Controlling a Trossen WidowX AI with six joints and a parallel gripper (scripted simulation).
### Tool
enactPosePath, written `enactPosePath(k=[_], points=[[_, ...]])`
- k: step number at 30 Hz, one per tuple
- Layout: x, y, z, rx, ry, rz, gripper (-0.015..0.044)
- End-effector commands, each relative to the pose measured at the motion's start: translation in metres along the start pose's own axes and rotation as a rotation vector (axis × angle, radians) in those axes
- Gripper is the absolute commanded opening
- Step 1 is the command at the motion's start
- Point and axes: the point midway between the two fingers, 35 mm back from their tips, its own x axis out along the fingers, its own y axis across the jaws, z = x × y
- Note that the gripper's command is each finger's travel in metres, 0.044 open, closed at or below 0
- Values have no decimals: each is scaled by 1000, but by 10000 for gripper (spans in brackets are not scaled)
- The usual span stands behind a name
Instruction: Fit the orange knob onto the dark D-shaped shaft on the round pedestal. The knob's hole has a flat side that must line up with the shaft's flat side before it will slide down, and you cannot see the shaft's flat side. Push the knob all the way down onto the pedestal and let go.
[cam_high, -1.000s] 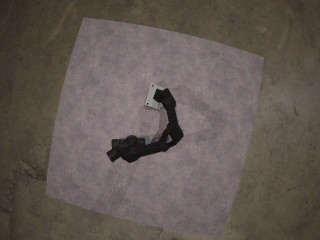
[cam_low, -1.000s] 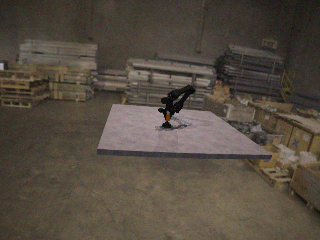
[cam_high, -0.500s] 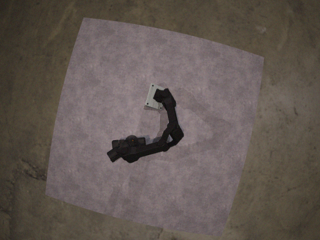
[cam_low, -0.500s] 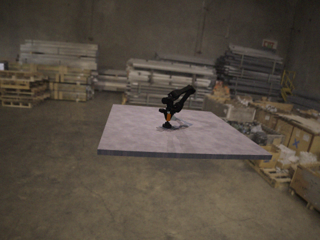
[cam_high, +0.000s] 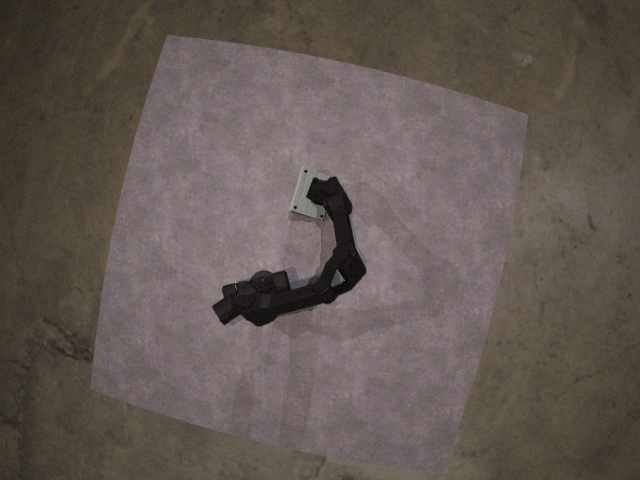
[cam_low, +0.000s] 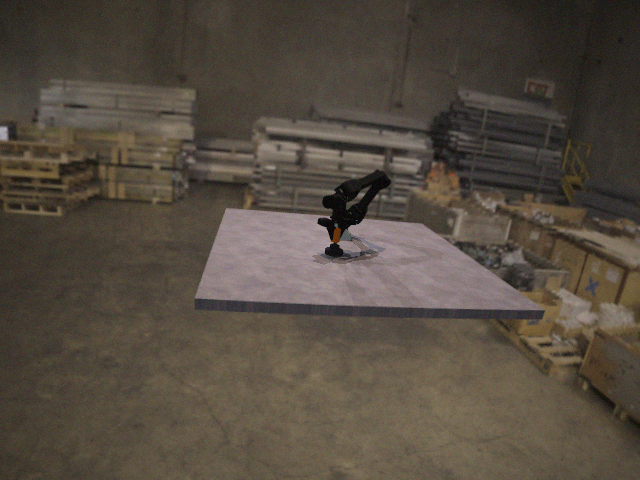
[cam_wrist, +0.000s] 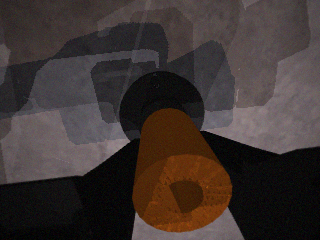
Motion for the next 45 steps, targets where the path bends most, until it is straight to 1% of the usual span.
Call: enactPosePath(k=[1, 11, 18, 36, 45], points=[[0, 0, 1, -4, -6, 0, 0], [-5, 2, 0, -13, -5, 0, 0], [-4, 4, -1, -213, -5, -1, 0], [-5, 0, 1, -213, -5, -1, 0], [1, 1, 1, -213, -6, -1, 0]])
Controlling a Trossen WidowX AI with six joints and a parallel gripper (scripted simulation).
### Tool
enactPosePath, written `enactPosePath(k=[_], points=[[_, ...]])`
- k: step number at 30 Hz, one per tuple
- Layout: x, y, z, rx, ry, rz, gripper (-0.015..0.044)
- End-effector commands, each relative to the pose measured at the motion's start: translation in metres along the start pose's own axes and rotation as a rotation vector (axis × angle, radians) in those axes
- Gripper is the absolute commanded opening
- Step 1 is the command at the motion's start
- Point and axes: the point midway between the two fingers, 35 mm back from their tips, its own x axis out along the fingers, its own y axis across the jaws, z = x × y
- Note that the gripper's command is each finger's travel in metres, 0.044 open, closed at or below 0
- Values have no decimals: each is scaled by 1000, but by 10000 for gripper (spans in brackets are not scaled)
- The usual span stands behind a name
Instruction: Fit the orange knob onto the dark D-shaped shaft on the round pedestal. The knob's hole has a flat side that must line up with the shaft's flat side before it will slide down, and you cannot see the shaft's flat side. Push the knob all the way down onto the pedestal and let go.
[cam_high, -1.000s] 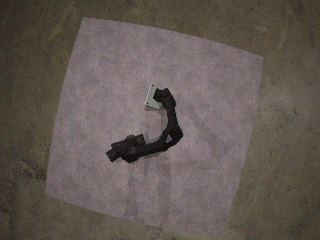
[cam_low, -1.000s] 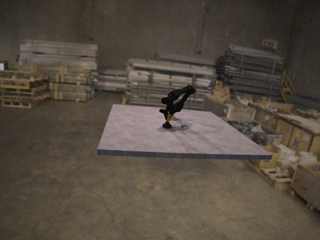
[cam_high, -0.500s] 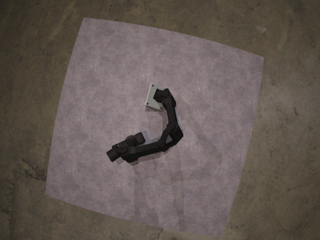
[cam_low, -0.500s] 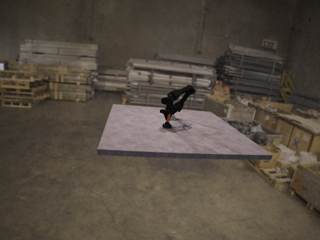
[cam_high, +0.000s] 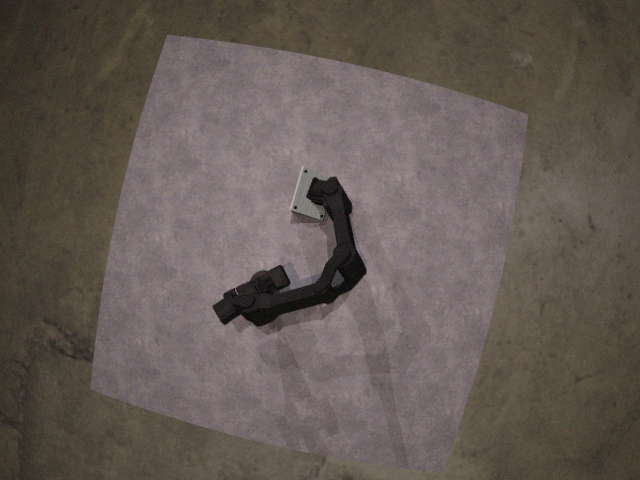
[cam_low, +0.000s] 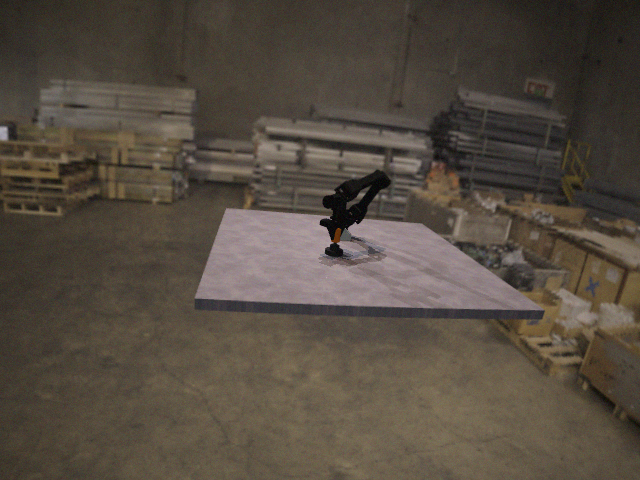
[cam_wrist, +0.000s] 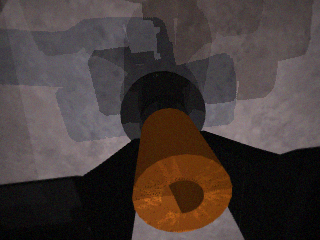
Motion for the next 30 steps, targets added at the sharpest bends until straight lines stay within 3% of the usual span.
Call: enactPosePath(k=[1, 23, 30], points=[[0, 1, 0, 3, -6, -1, 0], [-4, 5, -1, 3, -5, -1, 0], [-5, 5, -1, -196, -5, -2, 0]])
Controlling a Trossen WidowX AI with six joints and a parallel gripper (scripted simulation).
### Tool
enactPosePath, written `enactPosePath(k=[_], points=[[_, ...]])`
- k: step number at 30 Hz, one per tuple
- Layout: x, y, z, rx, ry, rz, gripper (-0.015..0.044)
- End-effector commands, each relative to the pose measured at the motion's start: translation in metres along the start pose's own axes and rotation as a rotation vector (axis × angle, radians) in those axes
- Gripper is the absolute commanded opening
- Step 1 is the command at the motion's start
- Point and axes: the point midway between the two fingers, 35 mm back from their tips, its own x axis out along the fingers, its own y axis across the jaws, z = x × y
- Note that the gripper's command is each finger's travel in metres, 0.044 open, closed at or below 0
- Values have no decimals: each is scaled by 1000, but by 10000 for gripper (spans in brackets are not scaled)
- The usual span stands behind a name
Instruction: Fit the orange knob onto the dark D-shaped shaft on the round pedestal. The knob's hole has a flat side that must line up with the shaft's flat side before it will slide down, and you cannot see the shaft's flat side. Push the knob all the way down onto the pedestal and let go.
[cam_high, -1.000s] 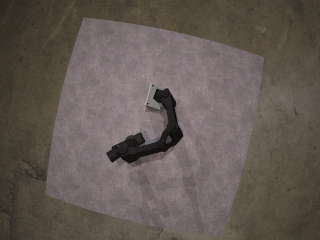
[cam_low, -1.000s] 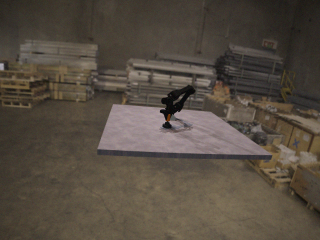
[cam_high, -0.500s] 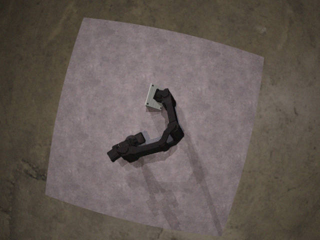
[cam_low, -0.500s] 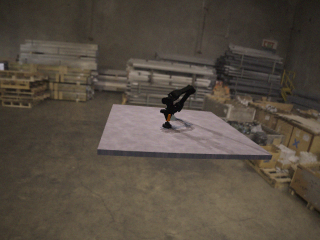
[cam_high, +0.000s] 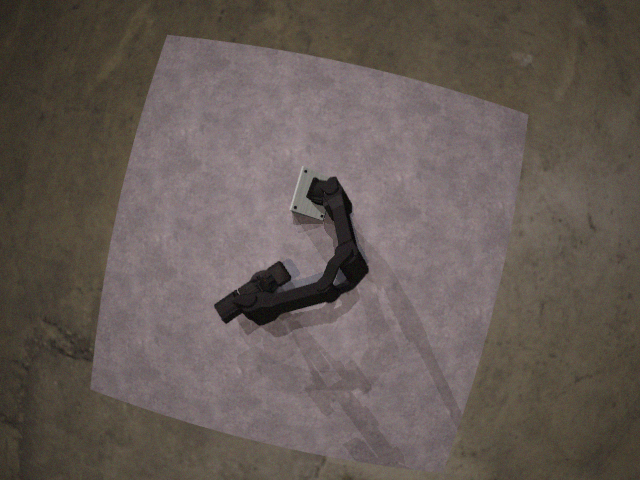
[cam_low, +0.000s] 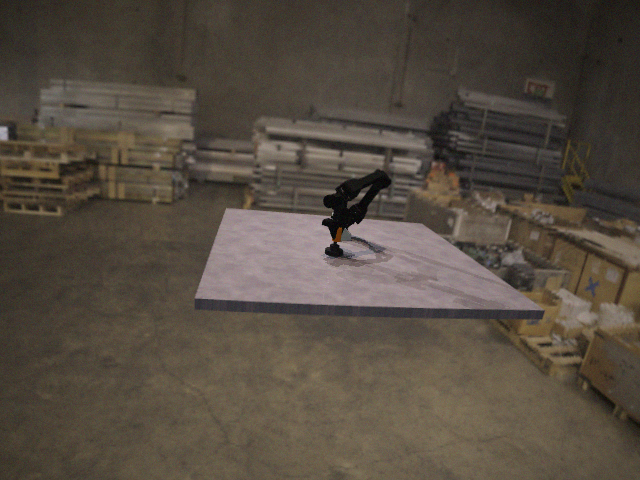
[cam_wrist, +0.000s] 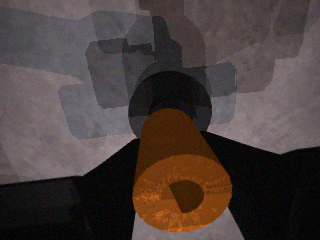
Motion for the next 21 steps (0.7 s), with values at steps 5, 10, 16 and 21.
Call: enactPosePath(k=[5, 10, 16, 21], points=[[-1, -4, -1, -86, -2, -6, 0], [-2, -8, -1, -86, -2, -7, 0], [-3, -11, 0, -86, -2, -7, 0], [-1, -10, 0, -86, -2, -7, 0]])
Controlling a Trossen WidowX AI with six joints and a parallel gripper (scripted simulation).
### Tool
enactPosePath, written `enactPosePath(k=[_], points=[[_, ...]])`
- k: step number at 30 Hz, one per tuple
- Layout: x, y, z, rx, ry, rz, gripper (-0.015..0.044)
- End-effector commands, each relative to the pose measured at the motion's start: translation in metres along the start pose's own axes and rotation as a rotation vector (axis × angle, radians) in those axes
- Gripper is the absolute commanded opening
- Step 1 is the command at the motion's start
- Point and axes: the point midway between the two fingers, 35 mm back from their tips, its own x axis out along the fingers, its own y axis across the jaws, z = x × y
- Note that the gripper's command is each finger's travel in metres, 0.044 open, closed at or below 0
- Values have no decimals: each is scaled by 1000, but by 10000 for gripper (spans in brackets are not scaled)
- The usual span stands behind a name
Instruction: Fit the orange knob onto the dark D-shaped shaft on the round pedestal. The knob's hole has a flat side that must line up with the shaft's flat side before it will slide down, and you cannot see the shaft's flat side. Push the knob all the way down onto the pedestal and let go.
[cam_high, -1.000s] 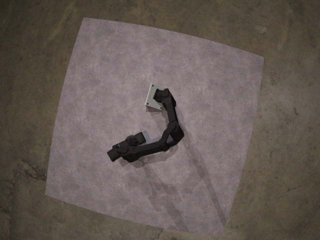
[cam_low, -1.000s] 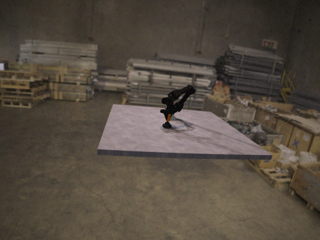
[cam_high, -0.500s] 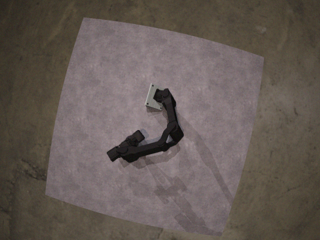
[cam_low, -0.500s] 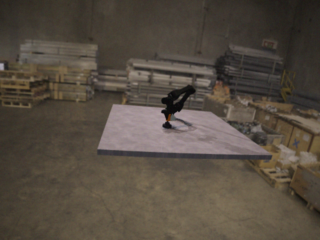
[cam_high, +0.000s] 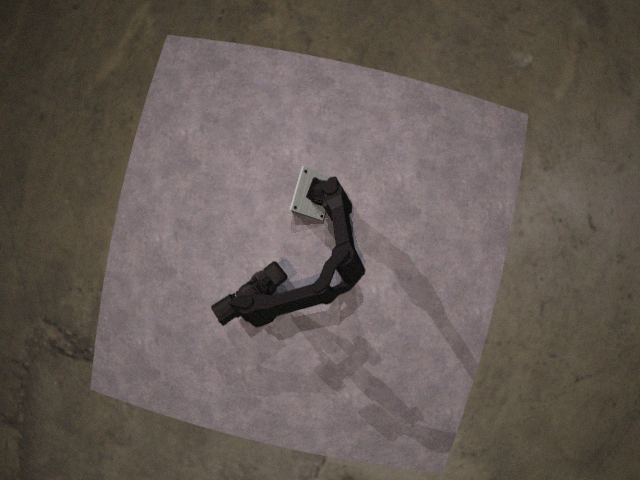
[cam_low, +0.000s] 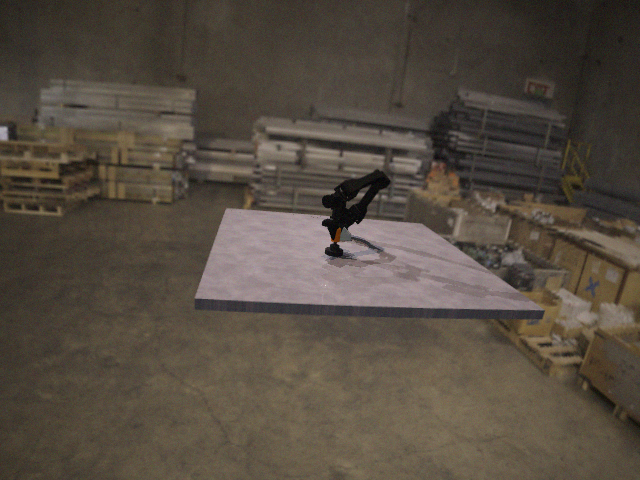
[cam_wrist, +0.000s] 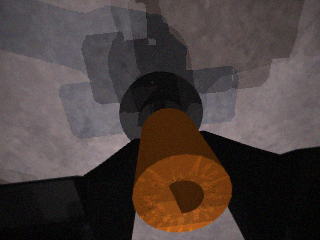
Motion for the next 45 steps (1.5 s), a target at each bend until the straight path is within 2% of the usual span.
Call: enactPosePath(k=[1, 32, 39, 45], points=[[0, -1, 0, -2, -1, -6, 0], [-1, 3, 0, -2, -1, -6, 0], [-2, 0, 0, -201, -1, -6, 0], [-2, -1, -1, -212, -1, -7, 0]])
